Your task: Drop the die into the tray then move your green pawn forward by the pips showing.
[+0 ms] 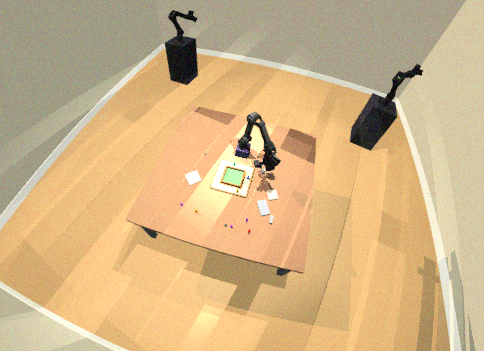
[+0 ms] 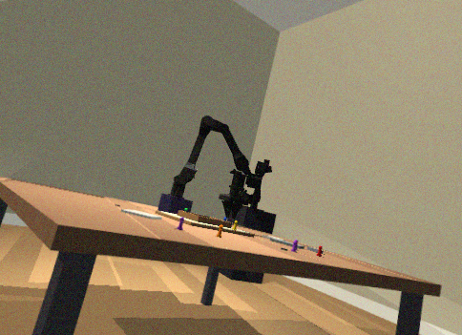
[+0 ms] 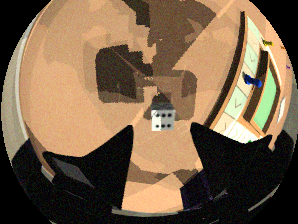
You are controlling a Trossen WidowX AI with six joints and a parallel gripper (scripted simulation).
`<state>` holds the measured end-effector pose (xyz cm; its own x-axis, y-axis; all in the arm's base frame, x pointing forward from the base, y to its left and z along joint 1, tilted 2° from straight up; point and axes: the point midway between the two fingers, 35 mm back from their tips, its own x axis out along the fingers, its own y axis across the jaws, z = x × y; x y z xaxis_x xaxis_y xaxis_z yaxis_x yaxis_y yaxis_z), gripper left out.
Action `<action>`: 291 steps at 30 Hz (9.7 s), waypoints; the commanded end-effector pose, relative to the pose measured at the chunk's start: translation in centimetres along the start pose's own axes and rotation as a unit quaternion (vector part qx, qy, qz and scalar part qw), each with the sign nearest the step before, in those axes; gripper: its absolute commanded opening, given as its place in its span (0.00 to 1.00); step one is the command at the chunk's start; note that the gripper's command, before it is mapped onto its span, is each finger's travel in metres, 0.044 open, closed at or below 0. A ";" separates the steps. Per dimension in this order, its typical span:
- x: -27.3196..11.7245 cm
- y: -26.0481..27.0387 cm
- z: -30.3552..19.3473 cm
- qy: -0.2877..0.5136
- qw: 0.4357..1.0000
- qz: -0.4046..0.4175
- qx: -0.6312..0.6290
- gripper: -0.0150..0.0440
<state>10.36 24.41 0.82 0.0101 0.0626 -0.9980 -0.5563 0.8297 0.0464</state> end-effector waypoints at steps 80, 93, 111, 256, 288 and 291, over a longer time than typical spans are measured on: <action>-7.5 -7.6 4.2 0.001 0.997 -0.010 0.072 0.25; -6.8 -13.6 5.2 -0.004 0.992 -0.014 0.123 0.25; -5.7 -21.9 4.2 -0.003 0.983 -0.017 0.184 0.25; -2.9 -23.2 -8.6 0.008 0.986 -0.013 -0.168 0.59; 1.8 -23.3 -8.8 0.008 0.986 -0.013 -0.168 0.59; 1.8 -23.3 -8.8 0.008 0.986 -0.013 -0.168 0.46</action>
<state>16.25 0.39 -2.13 0.0248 0.0368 -0.9990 -0.8018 0.5976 0.0021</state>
